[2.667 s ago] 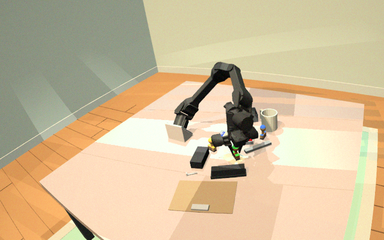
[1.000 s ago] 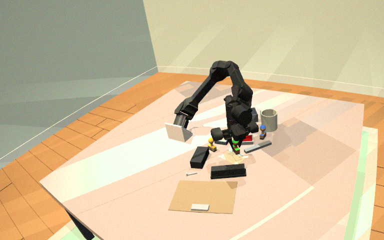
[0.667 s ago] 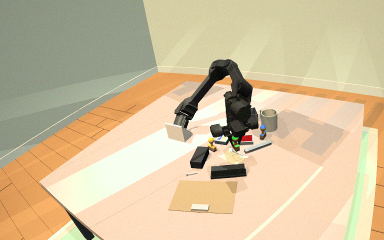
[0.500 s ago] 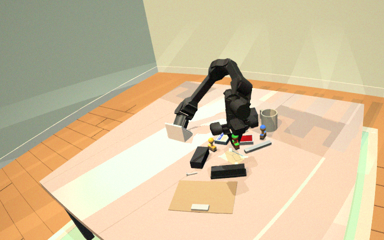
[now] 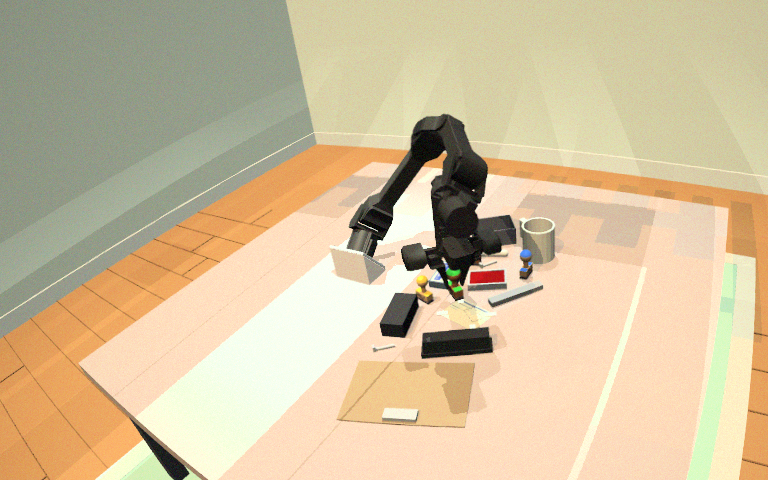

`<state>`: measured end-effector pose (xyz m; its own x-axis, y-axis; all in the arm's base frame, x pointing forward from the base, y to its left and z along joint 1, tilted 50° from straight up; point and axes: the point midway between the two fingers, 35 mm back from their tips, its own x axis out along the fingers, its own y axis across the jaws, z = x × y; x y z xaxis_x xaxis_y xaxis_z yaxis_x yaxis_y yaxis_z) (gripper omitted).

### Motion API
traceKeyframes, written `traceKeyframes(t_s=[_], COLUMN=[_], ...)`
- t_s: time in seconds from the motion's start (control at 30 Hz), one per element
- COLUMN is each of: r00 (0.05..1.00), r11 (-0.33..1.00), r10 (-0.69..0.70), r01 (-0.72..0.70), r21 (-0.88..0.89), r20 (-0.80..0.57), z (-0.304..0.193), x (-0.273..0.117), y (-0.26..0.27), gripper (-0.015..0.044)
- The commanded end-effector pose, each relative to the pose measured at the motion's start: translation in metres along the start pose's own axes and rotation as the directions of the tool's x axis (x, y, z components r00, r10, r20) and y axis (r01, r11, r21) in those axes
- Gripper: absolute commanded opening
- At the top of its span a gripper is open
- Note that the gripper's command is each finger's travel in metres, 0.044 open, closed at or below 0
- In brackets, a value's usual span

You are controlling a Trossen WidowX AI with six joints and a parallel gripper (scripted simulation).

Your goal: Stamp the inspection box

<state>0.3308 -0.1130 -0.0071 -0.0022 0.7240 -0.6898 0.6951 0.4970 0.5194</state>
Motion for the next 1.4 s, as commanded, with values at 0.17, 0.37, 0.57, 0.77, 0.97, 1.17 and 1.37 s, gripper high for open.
traceKeyframes(t_s=[0.17,0.37,0.57,0.77,0.97,1.17,1.37], r00=[1.0,1.0,1.0,1.0,1.0,1.0,1.0], r11=[1.0,1.0,1.0,1.0,1.0,1.0,1.0], r10=[-0.003,-0.003,-0.003,-0.003,-0.002,-0.002,-0.001], r01=[0.003,0.003,0.003,0.003,0.002,0.002,0.001], r21=[0.01,0.01,0.01,0.01,0.009,0.009,0.009], r20=[-0.01,-0.01,-0.01,-0.01,-0.01,-0.01,-0.01], z=[0.015,0.015,0.016,0.016,0.016,0.016,0.015], x=[0.005,0.008,0.018,0.028,0.038,0.047,0.057], y=[-0.07,-0.071,-0.071,-0.07,-0.07,-0.069,-0.069], gripper=[0.0,0.0,0.0,0.0,0.0,0.0,0.0])
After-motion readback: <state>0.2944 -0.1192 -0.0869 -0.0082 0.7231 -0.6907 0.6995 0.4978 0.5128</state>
